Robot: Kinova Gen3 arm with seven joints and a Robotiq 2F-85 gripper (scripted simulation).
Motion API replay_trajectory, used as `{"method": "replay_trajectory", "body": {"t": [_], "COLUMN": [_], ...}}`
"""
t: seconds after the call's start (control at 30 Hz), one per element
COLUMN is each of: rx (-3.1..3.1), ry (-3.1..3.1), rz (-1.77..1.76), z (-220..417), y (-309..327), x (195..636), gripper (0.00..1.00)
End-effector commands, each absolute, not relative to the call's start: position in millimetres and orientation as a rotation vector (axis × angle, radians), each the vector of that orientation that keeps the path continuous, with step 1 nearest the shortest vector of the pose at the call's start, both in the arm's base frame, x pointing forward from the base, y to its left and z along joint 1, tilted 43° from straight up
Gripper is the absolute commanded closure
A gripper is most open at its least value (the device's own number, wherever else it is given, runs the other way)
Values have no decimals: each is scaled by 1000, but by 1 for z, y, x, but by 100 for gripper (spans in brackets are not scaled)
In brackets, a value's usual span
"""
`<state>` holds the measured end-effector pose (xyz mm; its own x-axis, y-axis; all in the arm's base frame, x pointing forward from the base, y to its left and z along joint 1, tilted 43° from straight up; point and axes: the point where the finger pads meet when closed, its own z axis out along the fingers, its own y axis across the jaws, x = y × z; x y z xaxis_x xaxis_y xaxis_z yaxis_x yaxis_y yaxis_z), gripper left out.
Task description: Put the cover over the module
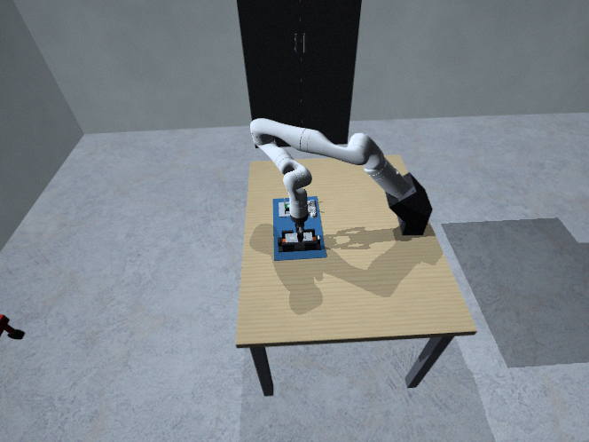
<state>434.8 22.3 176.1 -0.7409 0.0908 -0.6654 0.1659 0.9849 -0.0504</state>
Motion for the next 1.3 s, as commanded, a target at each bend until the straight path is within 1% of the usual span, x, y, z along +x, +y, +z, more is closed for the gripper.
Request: {"method": "replay_trajectory", "body": {"t": [0.0, 0.17, 1.27], "rx": [171, 171, 170], "ry": [2399, 2399, 2400], "rz": [-138, -138, -136], "z": [185, 196, 195], "y": [24, 26, 27], "x": [431, 421, 421], "gripper": [100, 100, 100]}}
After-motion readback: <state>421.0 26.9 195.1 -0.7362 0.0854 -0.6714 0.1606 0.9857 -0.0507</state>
